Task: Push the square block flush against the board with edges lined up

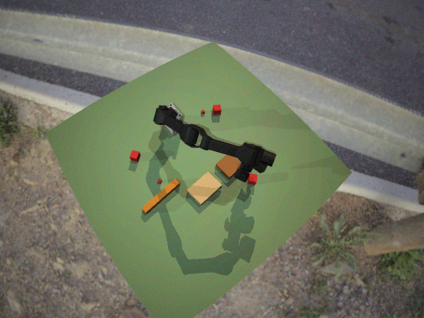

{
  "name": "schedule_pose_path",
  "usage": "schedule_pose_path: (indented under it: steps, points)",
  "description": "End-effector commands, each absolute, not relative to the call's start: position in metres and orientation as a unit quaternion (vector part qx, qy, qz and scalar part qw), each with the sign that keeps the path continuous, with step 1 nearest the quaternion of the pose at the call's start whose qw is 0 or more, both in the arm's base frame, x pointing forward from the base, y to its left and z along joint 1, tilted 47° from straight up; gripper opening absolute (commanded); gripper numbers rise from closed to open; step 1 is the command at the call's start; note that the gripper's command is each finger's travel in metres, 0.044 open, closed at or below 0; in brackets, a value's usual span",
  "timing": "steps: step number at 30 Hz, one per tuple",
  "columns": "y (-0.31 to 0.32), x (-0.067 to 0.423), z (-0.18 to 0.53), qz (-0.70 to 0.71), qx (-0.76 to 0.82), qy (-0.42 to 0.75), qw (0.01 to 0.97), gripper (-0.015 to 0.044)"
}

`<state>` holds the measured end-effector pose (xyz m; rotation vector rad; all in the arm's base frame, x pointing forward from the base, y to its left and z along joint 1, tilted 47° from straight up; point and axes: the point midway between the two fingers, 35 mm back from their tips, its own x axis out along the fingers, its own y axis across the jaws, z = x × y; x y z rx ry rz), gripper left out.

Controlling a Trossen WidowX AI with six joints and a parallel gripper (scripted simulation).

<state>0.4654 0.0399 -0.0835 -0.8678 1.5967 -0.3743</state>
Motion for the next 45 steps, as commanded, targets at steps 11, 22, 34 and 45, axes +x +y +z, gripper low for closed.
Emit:
schedule_pose_path:
  steps: [11,22,34,45]
  points:
    - [0.059,0.437,-0.096,0.007,-0.501,0.712,0.492,0.0]
    - [0.07,0.412,-0.107,0.139,-0.581,0.704,0.384,0.0]
    - [0.078,0.385,-0.116,0.27,-0.64,0.671,0.26,0.0]
    - [0.039,0.381,-0.155,0.277,-0.643,0.668,0.252,0.0]
